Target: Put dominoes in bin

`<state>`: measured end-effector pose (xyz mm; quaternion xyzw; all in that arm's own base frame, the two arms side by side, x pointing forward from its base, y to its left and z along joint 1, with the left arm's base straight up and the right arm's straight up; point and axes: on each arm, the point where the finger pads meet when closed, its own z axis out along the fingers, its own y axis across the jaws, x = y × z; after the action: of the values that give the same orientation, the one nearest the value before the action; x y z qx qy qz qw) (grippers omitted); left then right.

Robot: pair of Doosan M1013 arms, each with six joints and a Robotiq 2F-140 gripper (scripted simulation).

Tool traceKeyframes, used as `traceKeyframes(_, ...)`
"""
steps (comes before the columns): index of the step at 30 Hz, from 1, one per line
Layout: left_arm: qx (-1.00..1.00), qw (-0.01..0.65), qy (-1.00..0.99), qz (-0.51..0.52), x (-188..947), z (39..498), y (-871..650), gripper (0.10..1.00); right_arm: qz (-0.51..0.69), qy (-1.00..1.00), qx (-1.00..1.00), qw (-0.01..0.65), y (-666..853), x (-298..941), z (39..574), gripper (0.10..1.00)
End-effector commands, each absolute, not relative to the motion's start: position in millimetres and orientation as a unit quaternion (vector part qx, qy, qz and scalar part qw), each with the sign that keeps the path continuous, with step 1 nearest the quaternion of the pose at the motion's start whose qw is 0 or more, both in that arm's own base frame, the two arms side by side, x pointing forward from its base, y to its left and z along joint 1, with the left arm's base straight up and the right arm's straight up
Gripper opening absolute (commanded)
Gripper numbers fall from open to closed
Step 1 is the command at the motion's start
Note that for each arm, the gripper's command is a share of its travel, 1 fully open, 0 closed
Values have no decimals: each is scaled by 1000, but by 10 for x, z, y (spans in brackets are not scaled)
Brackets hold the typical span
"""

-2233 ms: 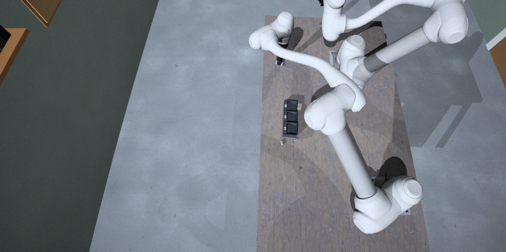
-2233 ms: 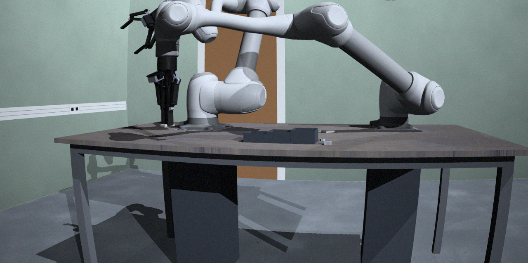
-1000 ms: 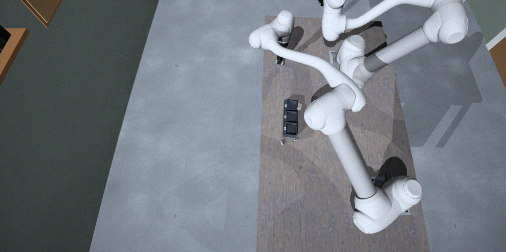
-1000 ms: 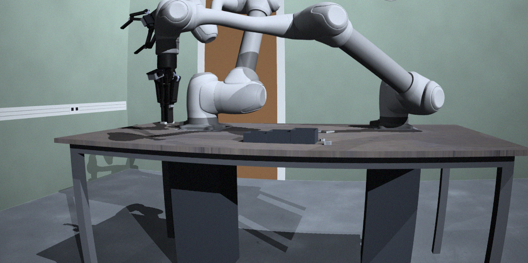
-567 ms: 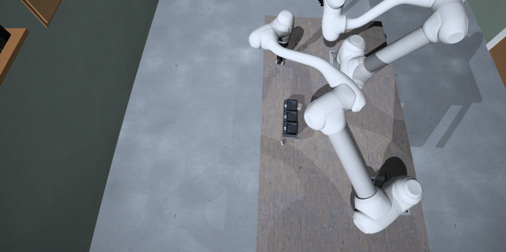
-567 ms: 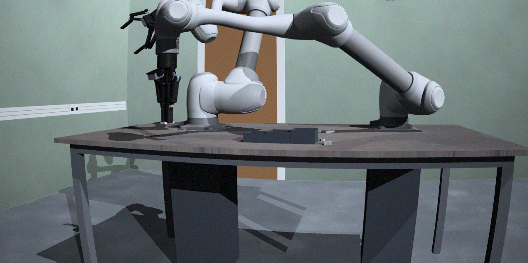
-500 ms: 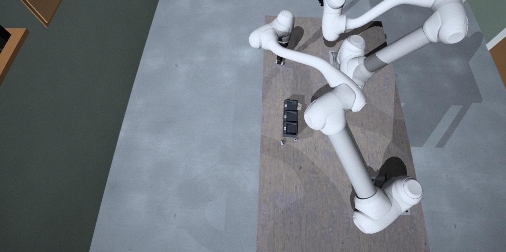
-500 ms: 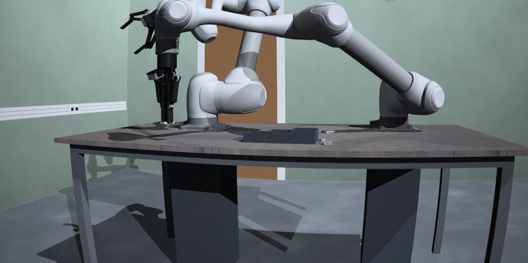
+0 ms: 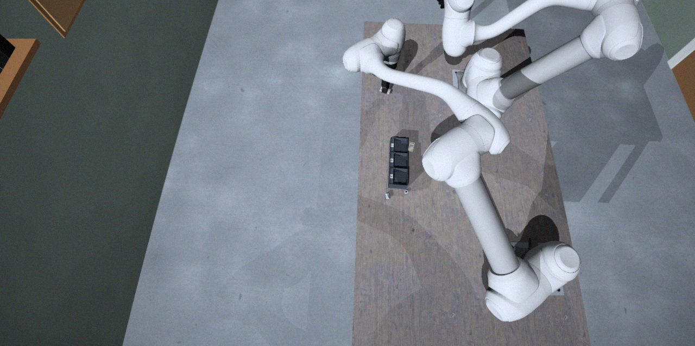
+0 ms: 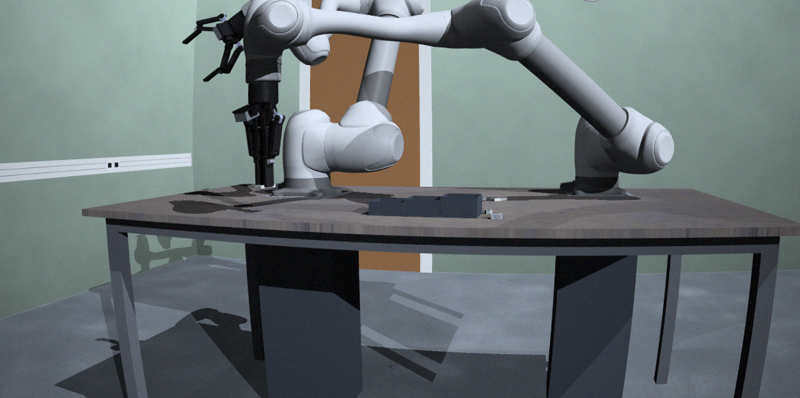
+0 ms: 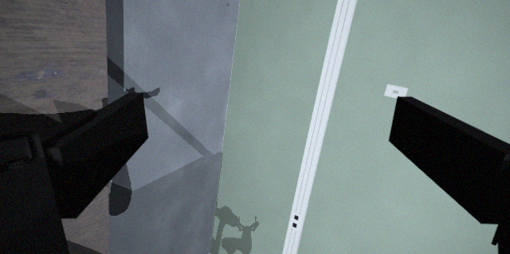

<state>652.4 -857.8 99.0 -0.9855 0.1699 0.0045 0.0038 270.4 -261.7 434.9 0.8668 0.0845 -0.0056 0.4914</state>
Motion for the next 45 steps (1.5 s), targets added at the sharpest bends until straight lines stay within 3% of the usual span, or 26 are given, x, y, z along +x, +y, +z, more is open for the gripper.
traceKeyframes(1,-985,-1,172,-2,6531,1057,-8304,213,-5,86,866,493,-2626,2695,4353,1000)
traceKeyframes(45,-985,-1,172,-2,6186,1049,-6044,213,-5,86,866,493,-2626,2695,4353,1000)
